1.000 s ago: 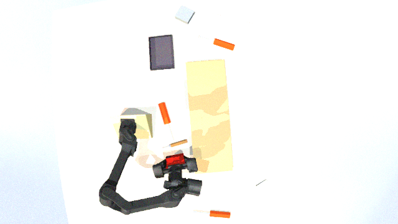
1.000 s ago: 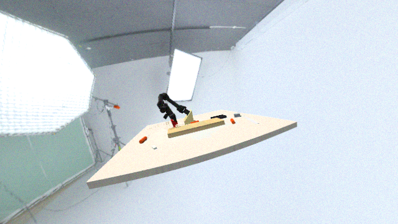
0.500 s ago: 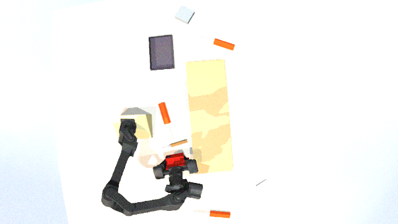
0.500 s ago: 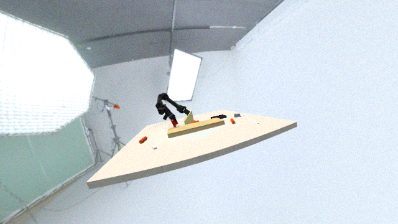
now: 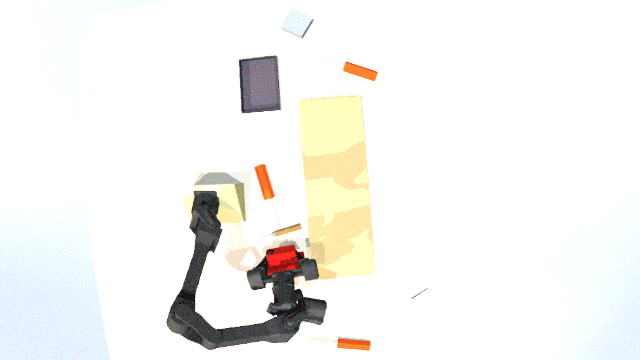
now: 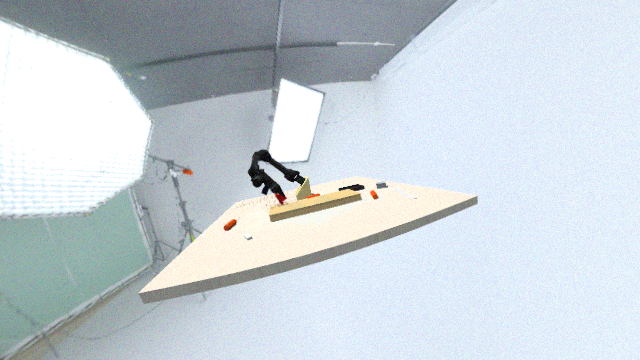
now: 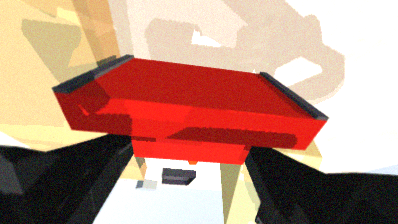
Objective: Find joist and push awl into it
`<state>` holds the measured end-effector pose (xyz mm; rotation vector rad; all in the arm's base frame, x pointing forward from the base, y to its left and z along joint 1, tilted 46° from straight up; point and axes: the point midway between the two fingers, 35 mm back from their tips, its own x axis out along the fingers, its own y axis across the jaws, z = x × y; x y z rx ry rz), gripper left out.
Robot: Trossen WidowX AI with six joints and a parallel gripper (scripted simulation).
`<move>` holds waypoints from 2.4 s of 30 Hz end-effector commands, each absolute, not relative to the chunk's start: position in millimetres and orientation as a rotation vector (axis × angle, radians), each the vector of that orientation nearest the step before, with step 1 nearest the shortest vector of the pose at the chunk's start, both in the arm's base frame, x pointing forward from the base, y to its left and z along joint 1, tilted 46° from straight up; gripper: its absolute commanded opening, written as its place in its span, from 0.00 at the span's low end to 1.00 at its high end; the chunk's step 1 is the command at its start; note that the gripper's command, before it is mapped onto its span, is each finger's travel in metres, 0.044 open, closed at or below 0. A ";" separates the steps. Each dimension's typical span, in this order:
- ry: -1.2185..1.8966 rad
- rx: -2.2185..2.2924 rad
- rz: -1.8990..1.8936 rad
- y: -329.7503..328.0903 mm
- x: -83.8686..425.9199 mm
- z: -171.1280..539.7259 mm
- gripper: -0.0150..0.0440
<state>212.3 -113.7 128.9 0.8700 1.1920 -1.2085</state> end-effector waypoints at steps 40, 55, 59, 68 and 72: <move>1.471 1.098 -1.083 -121.3 214.4 128.5 0.25; 1.547 1.157 -1.045 -123.5 214.6 127.9 0.25; 1.570 1.178 -1.031 -124.3 214.7 127.7 0.25; 1.619 1.226 -1.000 -126.2 215.2 127.6 0.25; 1.599 1.217 -1.012 -126.8 214.6 128.7 0.25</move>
